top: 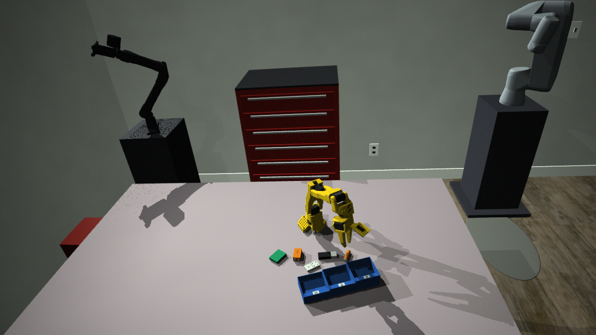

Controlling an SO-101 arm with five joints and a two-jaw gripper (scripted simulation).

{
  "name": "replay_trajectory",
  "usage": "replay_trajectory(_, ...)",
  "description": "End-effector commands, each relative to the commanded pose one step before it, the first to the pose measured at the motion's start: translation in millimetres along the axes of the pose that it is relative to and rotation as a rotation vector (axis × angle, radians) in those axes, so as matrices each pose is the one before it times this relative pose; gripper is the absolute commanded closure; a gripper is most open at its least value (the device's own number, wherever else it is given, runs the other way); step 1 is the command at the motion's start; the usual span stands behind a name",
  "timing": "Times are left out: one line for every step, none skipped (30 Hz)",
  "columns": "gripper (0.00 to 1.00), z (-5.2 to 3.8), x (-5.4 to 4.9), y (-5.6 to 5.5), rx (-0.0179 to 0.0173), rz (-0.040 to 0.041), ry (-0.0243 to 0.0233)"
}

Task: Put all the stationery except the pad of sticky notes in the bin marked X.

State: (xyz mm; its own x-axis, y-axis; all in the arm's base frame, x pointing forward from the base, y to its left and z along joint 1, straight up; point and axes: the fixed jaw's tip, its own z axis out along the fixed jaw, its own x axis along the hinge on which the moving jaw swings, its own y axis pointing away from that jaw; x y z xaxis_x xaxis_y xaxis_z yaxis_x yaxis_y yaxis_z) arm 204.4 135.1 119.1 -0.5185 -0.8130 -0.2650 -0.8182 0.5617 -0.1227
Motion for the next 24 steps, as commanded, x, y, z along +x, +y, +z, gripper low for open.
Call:
replay_trajectory(0.84,-5.145,11.56,-1.64,0.0299,-0.09606,-0.04137)
replay_trajectory(0.84,2.598,7.0,1.72,-0.01068,-0.04822,0.02146)
replay_trajectory(0.83,2.723,6.98,2.2,-0.01208,-0.04839,0.02081)
replay_trajectory(0.82,2.827,6.86,2.66,-0.01332,-0.0481,0.01987)
replay_trajectory(0.81,2.905,6.64,3.07,-0.01434,-0.04736,0.0187)
replay_trajectory(0.8,2.952,6.33,3.42,-0.0151,-0.04618,0.01733)
replay_trajectory(0.79,2.965,5.94,3.69,-0.01558,-0.04458,0.01581)
replay_trajectory(0.78,2.94,5.49,3.87,-0.01574,-0.04259,0.01421)
replay_trajectory(0.77,2.876,5.0,3.96,-0.0156,-0.04022,0.01258)
replay_trajectory(0.77,2.772,4.48,3.95,-0.01515,-0.03753,0.01096)
replay_trajectory(0.76,2.628,3.95,3.84,-0.01442,-0.03454,0.0094)
replay_trajectory(0.75,2.447,3.42,3.65,-0.01344,-0.03131,0.00793)
replay_trajectory(0.75,2.233,2.92,3.37,-0.01225,-0.0279,0.00658)
replay_trajectory(0.74,1.99,2.44,3.04,-0.01089,-0.02436,0.00536)
replay_trajectory(0.74,1.727,2.0,2.65,-0.00941,-0.02075,0.00429)
replay_trajectory(0.73,1.45,1.59,2.24,-0.00788,-0.01717,0.00334)
replay_trajectory(0.73,0.0,0.0,0.0,0.0,0.0,0.0)
replay_trajectory(0.73,0.0,0.0,0.0,0.0,0.0,0.0)
replay_trajectory(0.73,1.17,1.23,1.81,-0.00633,-0.01368,0.00253)
replay_trajectory(0.73,0.896,0.91,1.39,-0.00483,-0.01038,0.00184)
replay_trajectory(0.73,0.64,0.63,0.99,-0.00344,-0.00735,0.00126)
replay_trajectory(0.73,0.411,0.4,0.64,-0.00221,-0.0047,0.00079)
replay_trajectory(0.73,0.223,0.21,0.35,-0.0012,-0.00254,0.00042)
replay_trajectory(0.73,0.087,0.08,0.13,-0.00046,-0.00098,0.00016)
